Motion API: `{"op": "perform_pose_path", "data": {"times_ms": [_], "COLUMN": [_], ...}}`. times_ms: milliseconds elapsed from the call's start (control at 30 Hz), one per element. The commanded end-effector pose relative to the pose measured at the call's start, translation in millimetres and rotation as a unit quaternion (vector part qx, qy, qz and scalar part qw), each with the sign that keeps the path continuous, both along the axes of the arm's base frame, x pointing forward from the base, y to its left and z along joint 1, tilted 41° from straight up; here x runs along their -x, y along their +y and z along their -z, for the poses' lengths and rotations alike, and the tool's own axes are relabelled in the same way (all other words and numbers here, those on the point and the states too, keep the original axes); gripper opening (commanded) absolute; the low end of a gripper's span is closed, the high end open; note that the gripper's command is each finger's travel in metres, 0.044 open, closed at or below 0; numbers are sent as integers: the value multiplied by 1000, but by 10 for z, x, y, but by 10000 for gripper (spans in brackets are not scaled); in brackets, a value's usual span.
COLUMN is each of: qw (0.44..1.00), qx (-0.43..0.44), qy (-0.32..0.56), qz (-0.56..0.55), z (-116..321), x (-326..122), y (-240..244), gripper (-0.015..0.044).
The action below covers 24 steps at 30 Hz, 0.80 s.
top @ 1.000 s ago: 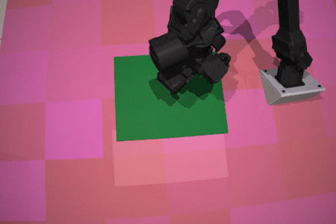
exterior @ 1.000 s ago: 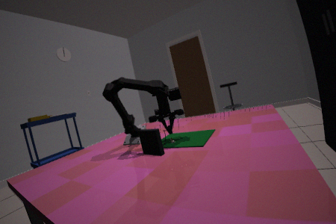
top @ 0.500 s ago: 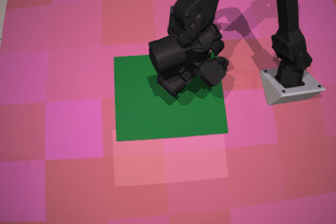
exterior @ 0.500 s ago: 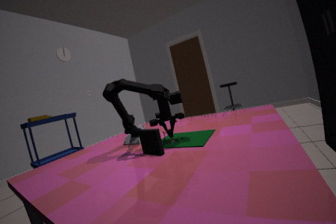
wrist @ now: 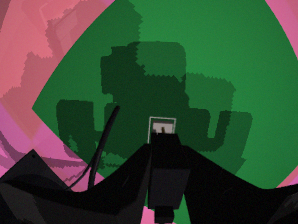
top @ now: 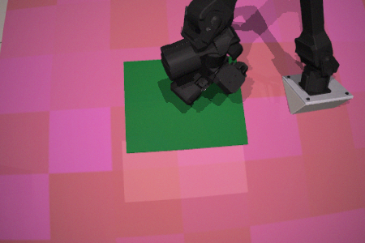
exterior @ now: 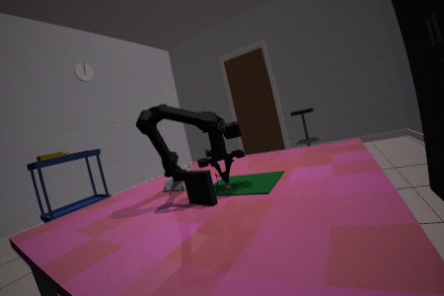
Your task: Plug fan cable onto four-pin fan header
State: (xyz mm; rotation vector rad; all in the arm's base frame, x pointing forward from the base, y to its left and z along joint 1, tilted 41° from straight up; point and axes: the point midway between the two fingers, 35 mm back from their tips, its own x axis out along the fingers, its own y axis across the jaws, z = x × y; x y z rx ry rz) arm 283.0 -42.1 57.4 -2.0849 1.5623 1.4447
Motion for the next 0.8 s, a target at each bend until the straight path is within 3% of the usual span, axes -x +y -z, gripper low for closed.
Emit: {"op": "perform_pose_path", "data": {"times_ms": [0,767], "qw": [1000,1000], "qx": [2,2], "qy": [-5,-7], "qz": [-1,1], "z": [-21,-17], "x": [-40,-6], "y": [-1,2], "gripper": [0,0]}}
